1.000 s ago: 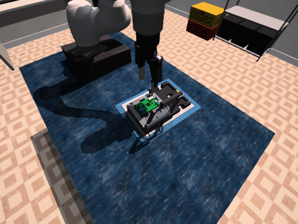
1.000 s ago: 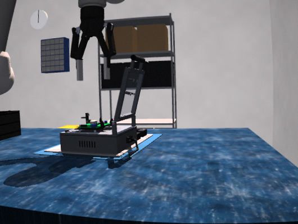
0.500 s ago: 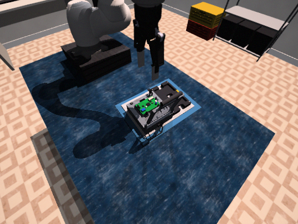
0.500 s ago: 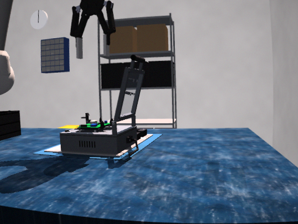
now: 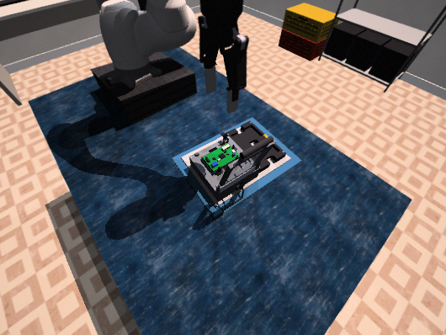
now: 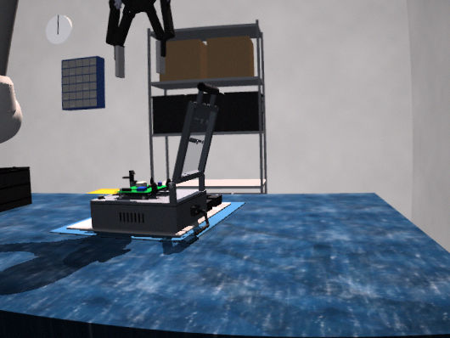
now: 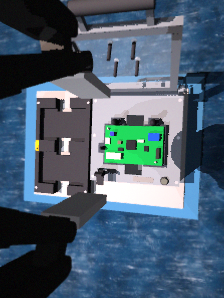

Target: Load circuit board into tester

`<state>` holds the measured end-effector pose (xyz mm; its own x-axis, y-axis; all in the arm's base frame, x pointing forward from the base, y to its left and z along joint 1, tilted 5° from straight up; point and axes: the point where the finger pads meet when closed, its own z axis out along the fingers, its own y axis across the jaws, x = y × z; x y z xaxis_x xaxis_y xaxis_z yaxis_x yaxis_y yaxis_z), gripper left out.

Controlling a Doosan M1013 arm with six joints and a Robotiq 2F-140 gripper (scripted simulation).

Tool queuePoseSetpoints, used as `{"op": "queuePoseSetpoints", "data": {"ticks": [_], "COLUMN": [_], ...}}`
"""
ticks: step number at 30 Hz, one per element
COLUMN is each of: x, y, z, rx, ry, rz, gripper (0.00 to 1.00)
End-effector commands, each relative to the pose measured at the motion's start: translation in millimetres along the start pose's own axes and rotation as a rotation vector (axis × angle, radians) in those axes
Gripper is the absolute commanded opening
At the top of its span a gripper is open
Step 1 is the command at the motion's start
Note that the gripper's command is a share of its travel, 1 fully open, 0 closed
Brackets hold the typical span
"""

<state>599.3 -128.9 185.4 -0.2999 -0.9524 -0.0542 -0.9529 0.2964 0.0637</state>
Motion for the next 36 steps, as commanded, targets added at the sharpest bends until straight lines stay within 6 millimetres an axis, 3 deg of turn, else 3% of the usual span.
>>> {"op": "queuePoseSetpoints", "data": {"ticks": [1,4,5,36], "x": [0.0,0.0,0.0,0.0], "y": [0.0,0.0,0.0,0.0], "z": [-0.7,-0.7,-0.7,-0.7], "rx": [0.0,0.0,0.0,0.0], "ry": [0.0,0.0,0.0,0.0], "rz": [0.0,0.0,0.0,0.0], "gripper": [0.58,0.58,0.3,0.3]}}
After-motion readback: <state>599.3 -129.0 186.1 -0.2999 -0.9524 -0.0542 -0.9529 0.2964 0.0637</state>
